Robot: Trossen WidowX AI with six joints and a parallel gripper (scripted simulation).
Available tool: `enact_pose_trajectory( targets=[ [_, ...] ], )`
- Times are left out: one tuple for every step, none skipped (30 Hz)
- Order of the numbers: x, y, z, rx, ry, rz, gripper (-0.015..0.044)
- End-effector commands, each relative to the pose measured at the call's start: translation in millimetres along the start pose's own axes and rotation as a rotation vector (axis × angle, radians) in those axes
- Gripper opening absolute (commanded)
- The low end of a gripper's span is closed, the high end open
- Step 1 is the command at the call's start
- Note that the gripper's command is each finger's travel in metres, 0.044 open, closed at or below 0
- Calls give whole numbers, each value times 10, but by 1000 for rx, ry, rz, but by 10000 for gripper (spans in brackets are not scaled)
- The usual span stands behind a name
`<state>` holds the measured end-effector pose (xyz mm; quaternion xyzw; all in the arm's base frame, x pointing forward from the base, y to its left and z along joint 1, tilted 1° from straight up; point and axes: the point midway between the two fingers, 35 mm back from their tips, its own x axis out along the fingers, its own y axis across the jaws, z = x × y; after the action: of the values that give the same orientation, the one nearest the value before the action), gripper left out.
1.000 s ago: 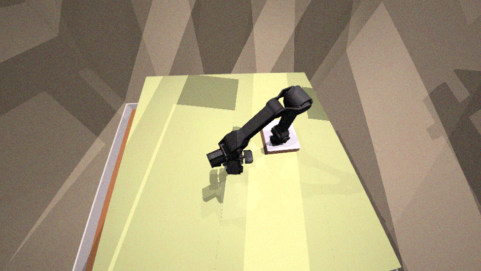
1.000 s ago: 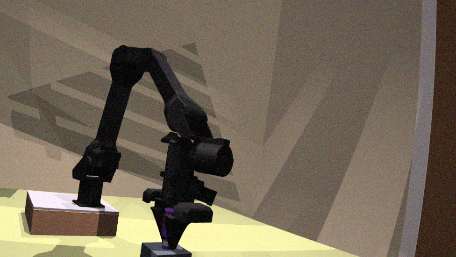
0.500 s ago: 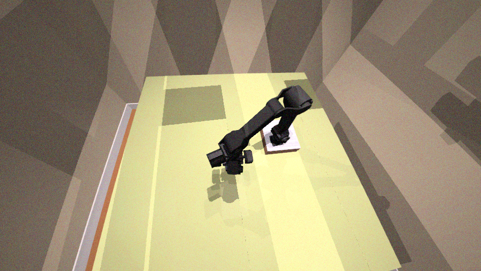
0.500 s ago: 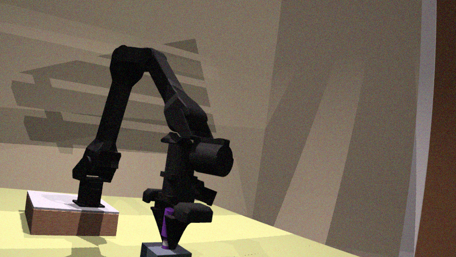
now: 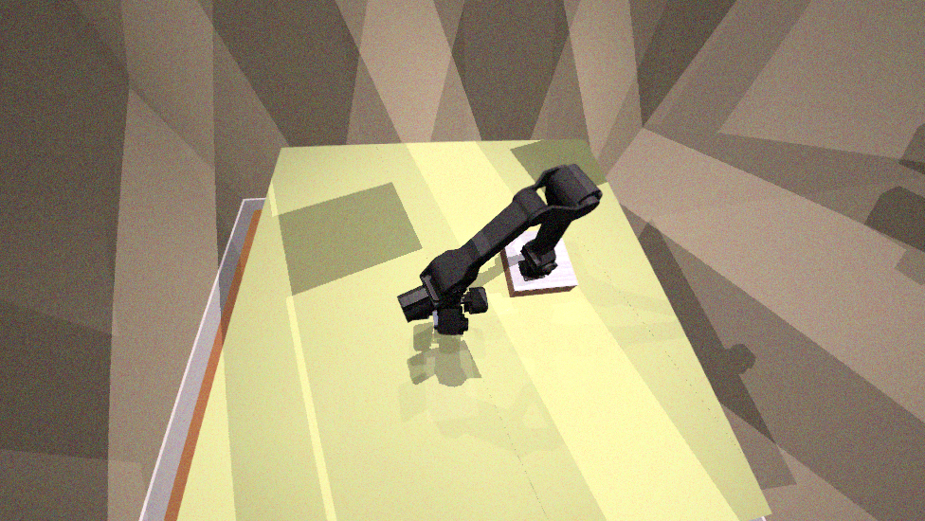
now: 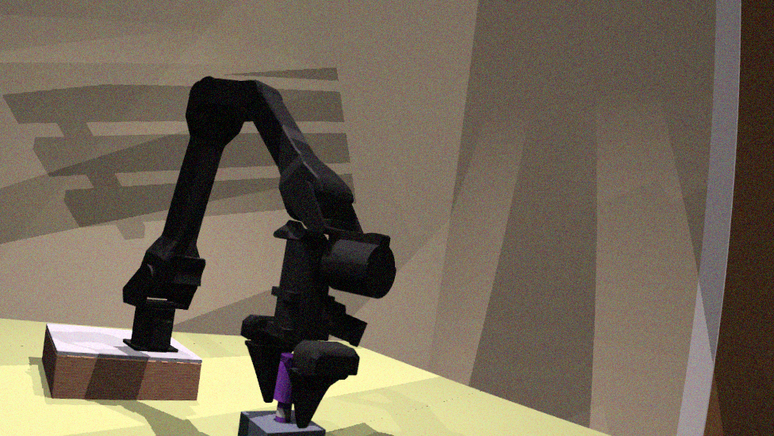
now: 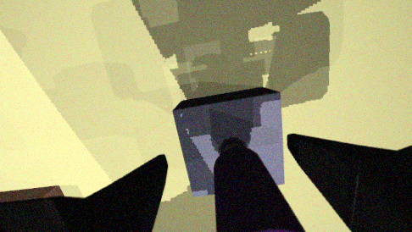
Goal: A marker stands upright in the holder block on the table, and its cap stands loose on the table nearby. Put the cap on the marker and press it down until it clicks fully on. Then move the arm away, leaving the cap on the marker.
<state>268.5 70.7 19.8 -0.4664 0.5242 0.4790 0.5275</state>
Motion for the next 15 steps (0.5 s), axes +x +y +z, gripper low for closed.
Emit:
enact_pose_trajectory(
  targets=[
    [-418,-52,20,-1,-7,-18,440],
    [-577,-41,15,-1,-7,-18,440],
    [-673,-29,11,-1,-6,-18,440],
    [-705,-24,10,-1,-6,-18,440],
    [-705,-24,10,-1,-6,-18,440],
    [-705,-24,10,-1,-6,-18,440],
    [-705,-24,10,-1,-6,-18,440],
    [-708,-24,9,15,-7,-18,414],
    [-717,-25,9,63,-7,-17,387],
    [-733,-25,8,144,-8,-17,361],
    [-752,-26,7,242,-8,-16,335],
    [-771,-27,6,341,-9,-16,309],
    [-790,-27,5,439,-10,-15,282],
    [-809,-27,3,537,-10,-14,256],
    [-828,-28,2,636,-11,-14,230]
  ],
)
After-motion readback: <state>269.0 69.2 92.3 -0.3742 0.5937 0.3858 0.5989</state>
